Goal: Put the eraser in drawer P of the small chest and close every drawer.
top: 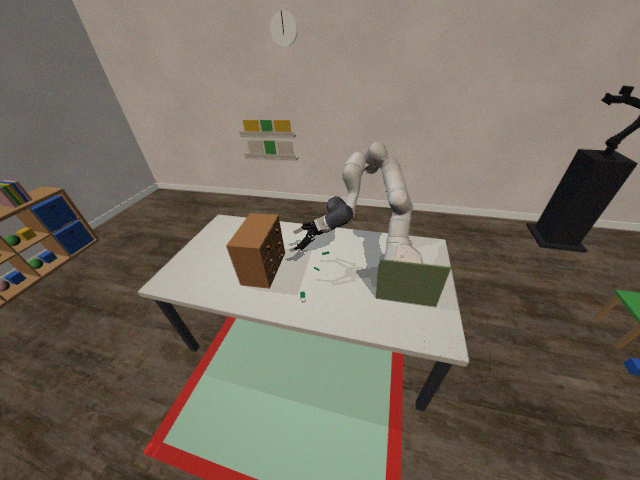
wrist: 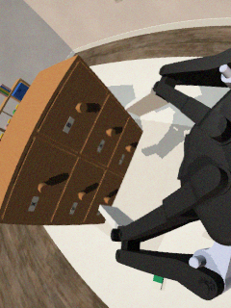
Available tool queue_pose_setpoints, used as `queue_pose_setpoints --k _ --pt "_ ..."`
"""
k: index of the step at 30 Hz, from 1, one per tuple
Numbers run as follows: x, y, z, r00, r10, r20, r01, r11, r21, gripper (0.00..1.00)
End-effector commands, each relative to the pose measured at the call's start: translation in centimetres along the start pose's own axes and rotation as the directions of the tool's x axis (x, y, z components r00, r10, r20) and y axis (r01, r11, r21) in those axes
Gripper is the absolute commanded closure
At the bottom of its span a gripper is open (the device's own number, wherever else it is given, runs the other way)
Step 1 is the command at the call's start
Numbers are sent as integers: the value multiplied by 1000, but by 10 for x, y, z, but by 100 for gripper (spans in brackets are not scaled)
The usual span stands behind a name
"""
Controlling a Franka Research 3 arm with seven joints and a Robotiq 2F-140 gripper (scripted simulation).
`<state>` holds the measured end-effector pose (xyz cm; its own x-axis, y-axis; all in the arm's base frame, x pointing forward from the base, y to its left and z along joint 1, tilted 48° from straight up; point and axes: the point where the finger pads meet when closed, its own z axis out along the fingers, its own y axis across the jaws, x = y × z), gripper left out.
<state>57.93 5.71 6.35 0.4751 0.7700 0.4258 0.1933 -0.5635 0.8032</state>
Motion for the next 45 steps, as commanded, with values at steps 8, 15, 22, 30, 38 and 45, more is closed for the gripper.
queue_pose_setpoints --k 8,15,22,30,38,45 --pt "3 7 18 970 140 -200 -150 988 -32 0" --pt "2 7 21 965 139 -220 -150 988 -32 0" --pt "2 7 21 965 139 -223 -150 988 -32 0" --pt "2 7 21 965 139 -223 -150 988 -32 0" --pt "2 7 21 965 139 -223 -150 988 -32 0" --pt "2 7 21 965 139 -223 -150 988 -32 0"
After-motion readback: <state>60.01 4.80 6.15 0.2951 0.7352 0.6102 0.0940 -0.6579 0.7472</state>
